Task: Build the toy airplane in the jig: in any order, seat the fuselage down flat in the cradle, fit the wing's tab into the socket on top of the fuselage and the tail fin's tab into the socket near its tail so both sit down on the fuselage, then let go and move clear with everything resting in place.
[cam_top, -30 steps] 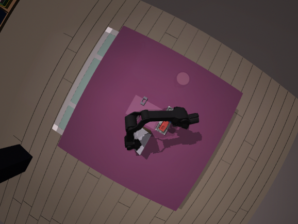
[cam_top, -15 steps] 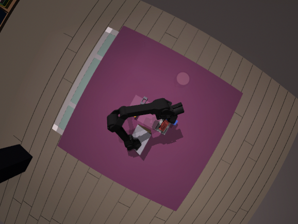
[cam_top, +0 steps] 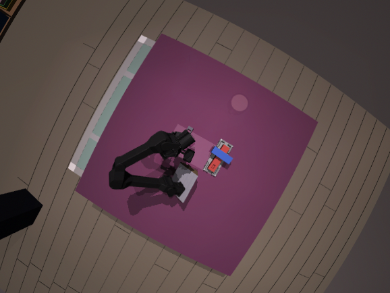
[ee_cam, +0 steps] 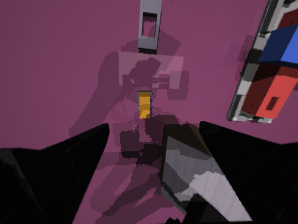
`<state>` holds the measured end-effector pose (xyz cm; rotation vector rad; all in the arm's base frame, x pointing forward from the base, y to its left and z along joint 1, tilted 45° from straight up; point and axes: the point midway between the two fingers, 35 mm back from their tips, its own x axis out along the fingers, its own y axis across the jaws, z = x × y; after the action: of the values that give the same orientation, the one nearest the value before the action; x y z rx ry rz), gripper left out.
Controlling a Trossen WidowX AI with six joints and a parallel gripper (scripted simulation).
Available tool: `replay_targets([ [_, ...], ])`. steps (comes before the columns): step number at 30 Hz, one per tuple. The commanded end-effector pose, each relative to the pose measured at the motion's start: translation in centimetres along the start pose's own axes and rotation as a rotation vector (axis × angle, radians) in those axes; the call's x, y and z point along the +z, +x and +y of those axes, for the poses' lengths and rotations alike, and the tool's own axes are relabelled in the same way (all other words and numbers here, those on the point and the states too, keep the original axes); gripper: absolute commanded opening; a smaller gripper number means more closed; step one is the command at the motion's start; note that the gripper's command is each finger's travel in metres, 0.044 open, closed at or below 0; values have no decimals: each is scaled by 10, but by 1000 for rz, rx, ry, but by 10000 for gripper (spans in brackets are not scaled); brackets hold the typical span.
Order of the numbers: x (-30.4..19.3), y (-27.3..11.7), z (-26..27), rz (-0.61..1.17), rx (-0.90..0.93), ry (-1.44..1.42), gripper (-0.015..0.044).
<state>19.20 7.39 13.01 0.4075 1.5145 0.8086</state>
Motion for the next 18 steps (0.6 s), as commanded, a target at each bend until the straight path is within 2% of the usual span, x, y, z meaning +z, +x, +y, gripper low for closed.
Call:
replay_targets([
  [1, -12, 5, 9, 4, 12, 16, 440],
  [5, -11, 13, 9, 3, 10, 16, 440],
  [10, -12, 60, 10, 2, 13, 15, 440],
  [18, -12, 74, 11, 2, 14, 15, 440],
])
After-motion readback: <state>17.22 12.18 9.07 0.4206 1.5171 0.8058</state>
